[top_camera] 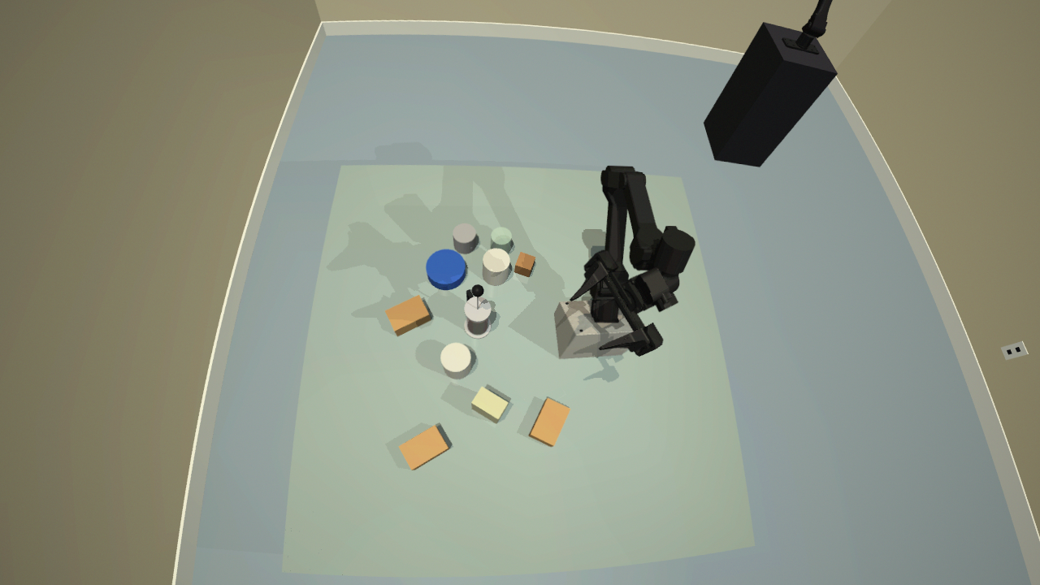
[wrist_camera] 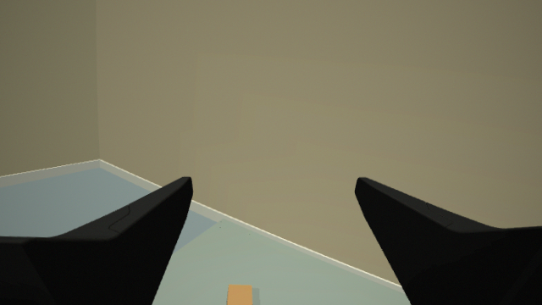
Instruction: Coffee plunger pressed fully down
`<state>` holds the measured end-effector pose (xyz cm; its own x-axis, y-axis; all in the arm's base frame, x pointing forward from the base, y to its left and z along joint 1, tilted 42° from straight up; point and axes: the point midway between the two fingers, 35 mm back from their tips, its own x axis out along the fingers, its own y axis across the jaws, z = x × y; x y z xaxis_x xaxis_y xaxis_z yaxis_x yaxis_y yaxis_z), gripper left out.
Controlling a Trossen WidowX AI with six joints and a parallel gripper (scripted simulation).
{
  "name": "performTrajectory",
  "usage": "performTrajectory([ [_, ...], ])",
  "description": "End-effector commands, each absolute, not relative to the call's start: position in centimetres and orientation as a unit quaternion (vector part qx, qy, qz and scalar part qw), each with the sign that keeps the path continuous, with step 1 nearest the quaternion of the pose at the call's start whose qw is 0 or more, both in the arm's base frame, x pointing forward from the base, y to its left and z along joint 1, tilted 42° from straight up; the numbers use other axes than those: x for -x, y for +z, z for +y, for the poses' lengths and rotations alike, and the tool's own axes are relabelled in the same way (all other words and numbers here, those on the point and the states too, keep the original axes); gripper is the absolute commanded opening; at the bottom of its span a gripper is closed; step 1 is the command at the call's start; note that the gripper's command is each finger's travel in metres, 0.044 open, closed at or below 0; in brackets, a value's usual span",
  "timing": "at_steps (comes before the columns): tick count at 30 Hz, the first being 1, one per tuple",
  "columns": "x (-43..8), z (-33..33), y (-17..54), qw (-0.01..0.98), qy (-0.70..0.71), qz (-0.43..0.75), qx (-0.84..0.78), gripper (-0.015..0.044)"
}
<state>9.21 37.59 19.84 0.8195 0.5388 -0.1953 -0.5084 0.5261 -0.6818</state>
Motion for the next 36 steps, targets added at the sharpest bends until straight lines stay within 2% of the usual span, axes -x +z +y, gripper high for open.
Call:
performTrajectory([
  [1, -15.2, 33.0, 19.3, 0.9, 0.212, 0.033, 0.379, 0.044],
  [8, -22.4, 23.8, 18.2, 0.922, 0.059, 0.114, 0.365, 0.044],
  [15, -25.9, 13.6, 17.2, 0.918, -0.094, 0.181, 0.339, 0.044],
  [27, -26.9, 9.0, 12.5, 0.916, -0.104, 0.188, 0.338, 0.044],
  [36, -27.5, 8.9, 12.4, 0.916, -0.103, 0.189, 0.338, 0.044],
])
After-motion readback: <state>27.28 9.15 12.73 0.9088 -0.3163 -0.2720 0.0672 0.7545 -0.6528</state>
